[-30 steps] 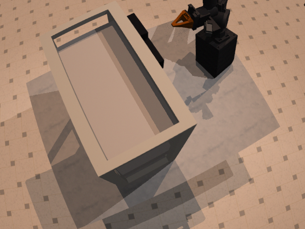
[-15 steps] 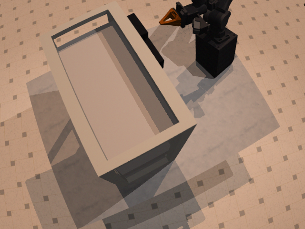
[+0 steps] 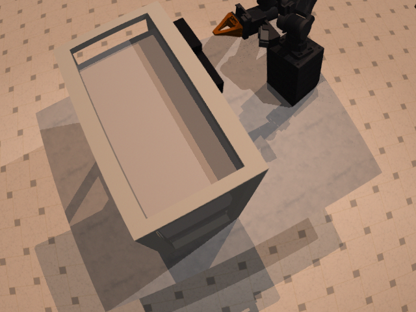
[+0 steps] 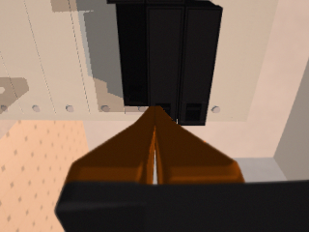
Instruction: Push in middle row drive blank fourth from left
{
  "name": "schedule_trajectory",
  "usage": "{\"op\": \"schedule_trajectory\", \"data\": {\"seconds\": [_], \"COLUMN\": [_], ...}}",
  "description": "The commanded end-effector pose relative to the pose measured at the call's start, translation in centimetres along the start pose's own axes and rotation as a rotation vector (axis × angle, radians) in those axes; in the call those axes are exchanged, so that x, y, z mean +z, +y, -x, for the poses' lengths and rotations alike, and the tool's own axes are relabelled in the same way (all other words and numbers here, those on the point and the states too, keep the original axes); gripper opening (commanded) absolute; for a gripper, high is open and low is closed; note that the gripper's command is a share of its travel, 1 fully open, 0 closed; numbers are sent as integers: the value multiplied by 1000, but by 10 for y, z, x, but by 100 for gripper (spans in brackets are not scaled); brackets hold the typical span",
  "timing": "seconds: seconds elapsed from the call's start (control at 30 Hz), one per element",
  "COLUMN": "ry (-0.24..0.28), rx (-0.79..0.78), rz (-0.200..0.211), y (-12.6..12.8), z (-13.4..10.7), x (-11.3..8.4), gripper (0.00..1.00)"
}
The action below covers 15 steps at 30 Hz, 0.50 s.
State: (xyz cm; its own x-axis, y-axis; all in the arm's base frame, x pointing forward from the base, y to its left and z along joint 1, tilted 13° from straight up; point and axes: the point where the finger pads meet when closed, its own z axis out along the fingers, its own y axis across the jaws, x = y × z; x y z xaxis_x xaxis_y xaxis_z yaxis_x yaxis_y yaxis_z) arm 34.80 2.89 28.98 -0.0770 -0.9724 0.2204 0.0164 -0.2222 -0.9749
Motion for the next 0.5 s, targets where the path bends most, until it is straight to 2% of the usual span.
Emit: {"op": "schedule_trajectory", "data": {"seconds": [0.0, 0.03, 0.23, 0.47], "ry": [37, 37, 37, 34], "rx": [33, 33, 28, 27], "rz": [-74, -74, -72, -73], "y": [-47, -47, -45, -45], "z": [-13, -13, -14, -12], "x": [29, 29, 63, 68], "gripper": [0, 0, 0, 0]}}
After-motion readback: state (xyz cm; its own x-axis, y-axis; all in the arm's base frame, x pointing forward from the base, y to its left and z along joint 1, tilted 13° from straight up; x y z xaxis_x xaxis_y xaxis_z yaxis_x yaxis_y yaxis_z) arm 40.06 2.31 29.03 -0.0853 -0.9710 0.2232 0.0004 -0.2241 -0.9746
